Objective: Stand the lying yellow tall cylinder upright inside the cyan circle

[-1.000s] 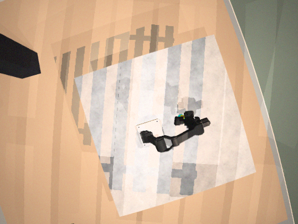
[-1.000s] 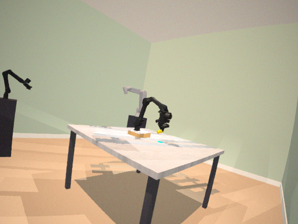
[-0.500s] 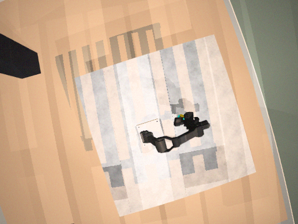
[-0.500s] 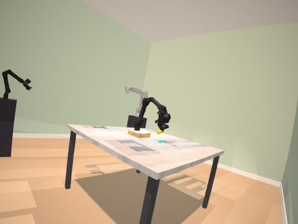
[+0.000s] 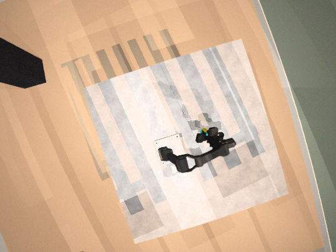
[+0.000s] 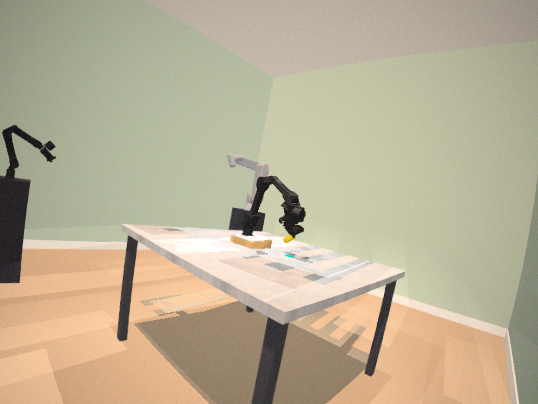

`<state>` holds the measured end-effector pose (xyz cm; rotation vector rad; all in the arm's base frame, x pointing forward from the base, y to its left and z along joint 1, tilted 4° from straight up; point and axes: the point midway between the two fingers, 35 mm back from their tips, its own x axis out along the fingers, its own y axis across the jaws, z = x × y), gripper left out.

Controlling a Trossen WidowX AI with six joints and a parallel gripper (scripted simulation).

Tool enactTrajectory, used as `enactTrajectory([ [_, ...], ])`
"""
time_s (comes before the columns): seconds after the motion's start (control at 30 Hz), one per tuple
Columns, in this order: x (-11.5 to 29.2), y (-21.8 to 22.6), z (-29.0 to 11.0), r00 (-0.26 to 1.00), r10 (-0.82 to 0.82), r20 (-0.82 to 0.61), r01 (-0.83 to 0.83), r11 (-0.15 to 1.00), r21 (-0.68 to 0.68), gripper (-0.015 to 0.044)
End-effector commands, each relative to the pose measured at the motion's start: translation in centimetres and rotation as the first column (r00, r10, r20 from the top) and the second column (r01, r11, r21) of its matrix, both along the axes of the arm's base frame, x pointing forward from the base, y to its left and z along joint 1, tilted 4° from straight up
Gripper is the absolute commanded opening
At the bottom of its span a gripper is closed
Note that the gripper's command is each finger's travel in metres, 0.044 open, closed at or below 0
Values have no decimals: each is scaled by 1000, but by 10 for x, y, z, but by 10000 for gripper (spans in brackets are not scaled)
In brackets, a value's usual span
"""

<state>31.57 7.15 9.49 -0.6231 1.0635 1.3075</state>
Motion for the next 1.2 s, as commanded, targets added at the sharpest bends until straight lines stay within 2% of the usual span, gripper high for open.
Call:
enactTrajectory([
  [0.0, -1, 0, -2, 1000, 2, -1, -2, 1000, 30, 105],
  [1.17, -3, -2, -3, 999, -20, 45, 7, 962, 274, 105],
])
